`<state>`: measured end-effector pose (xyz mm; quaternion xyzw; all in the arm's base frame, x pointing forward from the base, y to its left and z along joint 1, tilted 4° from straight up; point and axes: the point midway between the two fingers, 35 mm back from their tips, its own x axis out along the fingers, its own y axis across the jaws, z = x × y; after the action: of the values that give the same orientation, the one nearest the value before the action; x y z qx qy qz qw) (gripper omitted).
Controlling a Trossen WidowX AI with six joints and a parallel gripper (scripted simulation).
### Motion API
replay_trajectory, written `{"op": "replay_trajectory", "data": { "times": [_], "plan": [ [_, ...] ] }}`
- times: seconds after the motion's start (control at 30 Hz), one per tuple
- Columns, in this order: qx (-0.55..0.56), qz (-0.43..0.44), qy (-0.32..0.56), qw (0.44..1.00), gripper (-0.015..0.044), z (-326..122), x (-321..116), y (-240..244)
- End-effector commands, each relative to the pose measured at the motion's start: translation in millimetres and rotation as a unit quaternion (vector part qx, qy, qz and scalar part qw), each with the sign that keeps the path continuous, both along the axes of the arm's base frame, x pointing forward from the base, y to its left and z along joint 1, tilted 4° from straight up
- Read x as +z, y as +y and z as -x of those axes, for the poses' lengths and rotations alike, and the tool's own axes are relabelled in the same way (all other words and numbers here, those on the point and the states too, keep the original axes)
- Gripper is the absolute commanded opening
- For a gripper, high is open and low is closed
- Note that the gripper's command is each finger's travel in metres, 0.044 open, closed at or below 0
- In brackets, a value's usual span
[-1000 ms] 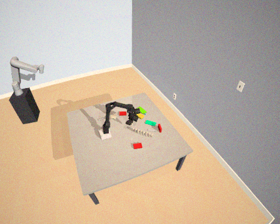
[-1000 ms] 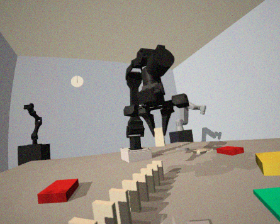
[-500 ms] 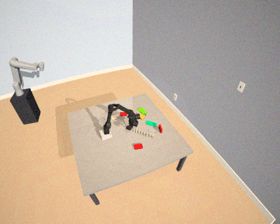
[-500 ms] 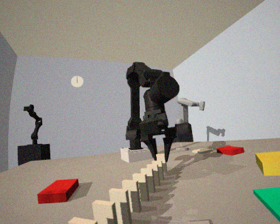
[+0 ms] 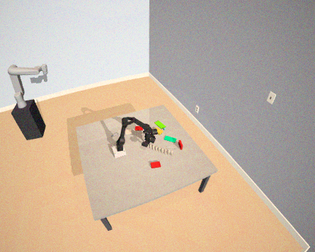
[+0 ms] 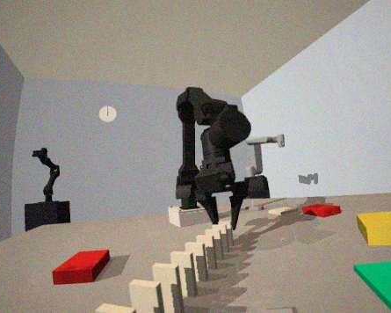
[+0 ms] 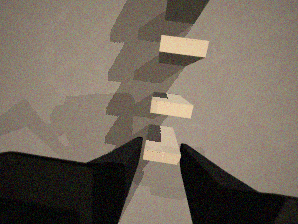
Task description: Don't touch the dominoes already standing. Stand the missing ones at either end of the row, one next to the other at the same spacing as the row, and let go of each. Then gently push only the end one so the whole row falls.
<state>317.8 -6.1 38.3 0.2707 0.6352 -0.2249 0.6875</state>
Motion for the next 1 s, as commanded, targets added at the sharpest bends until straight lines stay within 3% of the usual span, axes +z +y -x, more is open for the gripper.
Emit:
{"op": "replay_trajectory", "data": {
  "times": [0.0, 0.27, 0.4, 0.67, 0.83, 0.97],
  "plan": [
    [-0.002, -0.002, 0.002, 1.000, 0.0238, 1.0, -1.7, 0.6],
    [-0.002, -0.002, 0.002, 1.000, 0.0440, 1.0, -1.7, 0.6],
    [-0.002, -0.002, 0.002, 1.000, 0.0440, -0.7, 8.5, 0.0],
    [0.000, 0.000, 0.001, 1.000, 0.0440, 10.4, 125.0, -4.9],
    [0.000, 0.000, 0.001, 1.000, 0.0440, 11.3, 127.6, -4.9],
    [0.129, 0.011, -0.004, 0.992, 0.0335, 13.7, 117.1, -0.1]
  ]
}}
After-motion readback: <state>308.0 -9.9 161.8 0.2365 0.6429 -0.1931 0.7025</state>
